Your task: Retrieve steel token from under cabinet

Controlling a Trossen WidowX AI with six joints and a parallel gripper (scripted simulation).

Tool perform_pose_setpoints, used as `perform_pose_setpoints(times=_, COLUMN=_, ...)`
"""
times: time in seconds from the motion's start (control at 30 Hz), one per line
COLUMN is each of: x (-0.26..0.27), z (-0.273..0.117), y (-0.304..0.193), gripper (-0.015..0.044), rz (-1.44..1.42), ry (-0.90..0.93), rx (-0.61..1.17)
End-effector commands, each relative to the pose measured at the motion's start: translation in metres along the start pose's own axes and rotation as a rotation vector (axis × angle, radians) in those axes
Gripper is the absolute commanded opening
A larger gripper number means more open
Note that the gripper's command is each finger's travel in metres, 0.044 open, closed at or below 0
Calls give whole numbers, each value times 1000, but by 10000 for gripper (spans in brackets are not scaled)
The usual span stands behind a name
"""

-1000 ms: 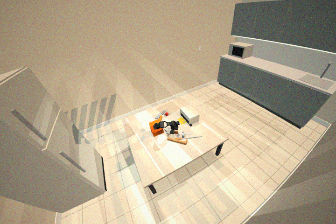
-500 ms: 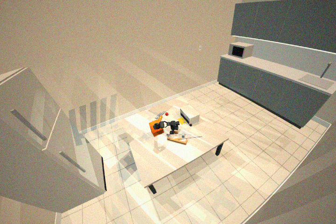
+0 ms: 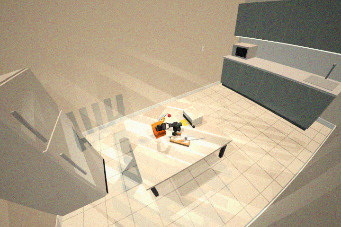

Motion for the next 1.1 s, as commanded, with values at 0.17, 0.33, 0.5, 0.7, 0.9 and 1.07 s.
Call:
perform_pose_setpoints(times=0.17, x=1, z=-31, y=-1, gripper=270, rz=-3, ry=2, rx=-7)
perform_pose_setpoints(times=0.33, x=1, z=-47, y=-1, gripper=270, rz=-7, ry=2, rx=-6)
perform_pose_setpoints(times=0.5, x=1, z=-62, y=-1, gripper=270, rz=-11, ry=3, rx=-6)
perform_pose_setpoints(times=0.7, x=1, z=-63, y=-1, gripper=270, rz=-19, ry=3, rx=-6)
perform_pose_setpoints(times=0.9, x=1, z=-63, y=-1, gripper=270, rz=-57, ry=3, rx=-6)
perform_pose_setpoints(times=1.07, x=1, z=-63, y=-2, gripper=270, rz=-97, ry=3, rx=-6)
Point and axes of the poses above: the point midway between the two fingers, 35 mm back from their tips, its own z axis out along the fingers, its own x axis across the jaws, y = z × x, the point moved 6 cm from there along -z, back along the fingers, and after that the axes turned 1 degree about z, right-handed, at the moved point
